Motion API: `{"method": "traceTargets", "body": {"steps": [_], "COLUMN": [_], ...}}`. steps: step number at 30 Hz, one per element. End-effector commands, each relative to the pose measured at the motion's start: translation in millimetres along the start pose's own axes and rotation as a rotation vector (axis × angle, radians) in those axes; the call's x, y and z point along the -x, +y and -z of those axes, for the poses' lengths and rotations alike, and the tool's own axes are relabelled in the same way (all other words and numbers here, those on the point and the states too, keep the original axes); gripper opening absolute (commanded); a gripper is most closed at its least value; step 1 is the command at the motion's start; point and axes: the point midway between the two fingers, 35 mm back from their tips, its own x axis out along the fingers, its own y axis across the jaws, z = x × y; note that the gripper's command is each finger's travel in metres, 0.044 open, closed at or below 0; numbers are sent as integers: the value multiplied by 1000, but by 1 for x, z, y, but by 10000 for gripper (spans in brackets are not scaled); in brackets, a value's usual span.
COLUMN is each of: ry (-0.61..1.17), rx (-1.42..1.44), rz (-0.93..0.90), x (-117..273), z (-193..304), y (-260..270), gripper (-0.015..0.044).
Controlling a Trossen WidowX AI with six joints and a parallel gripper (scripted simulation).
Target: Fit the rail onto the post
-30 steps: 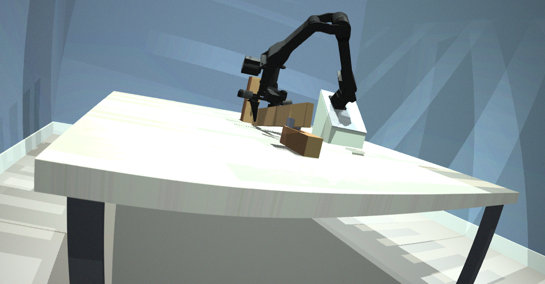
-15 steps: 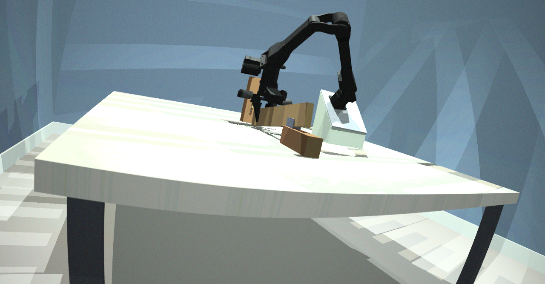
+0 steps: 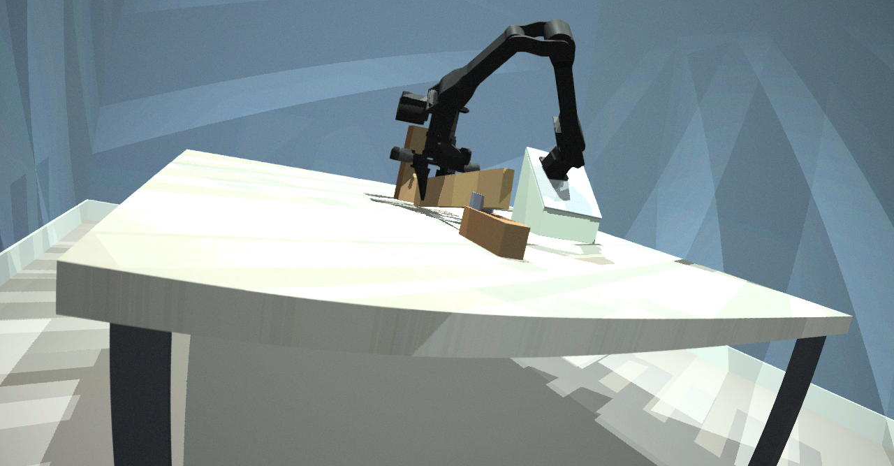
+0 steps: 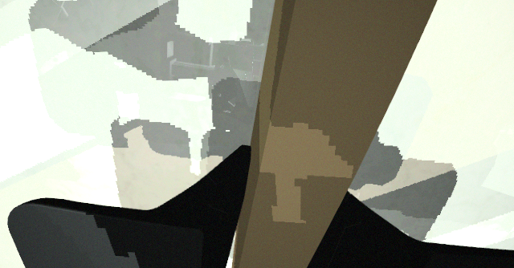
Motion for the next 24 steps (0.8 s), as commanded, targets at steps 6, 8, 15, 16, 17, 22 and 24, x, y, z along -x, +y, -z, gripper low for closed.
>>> {"method": "traceTargets", "body": {"steps": [6,8,15,16,17,22,24], "ry": [-3,-3,-3,-3,-3,-3,-3], "rx": [3,4,4,4,4,4,4], "rz": [7,7,7,7,7,7,7], "x": [6,7,11,12,12,15,16], "z": [0,0,0,0,0,1,1], "y": [-2,-2,-3,-3,-3,-4,-4], "gripper": [0,0,0,0,0,0,0]}}
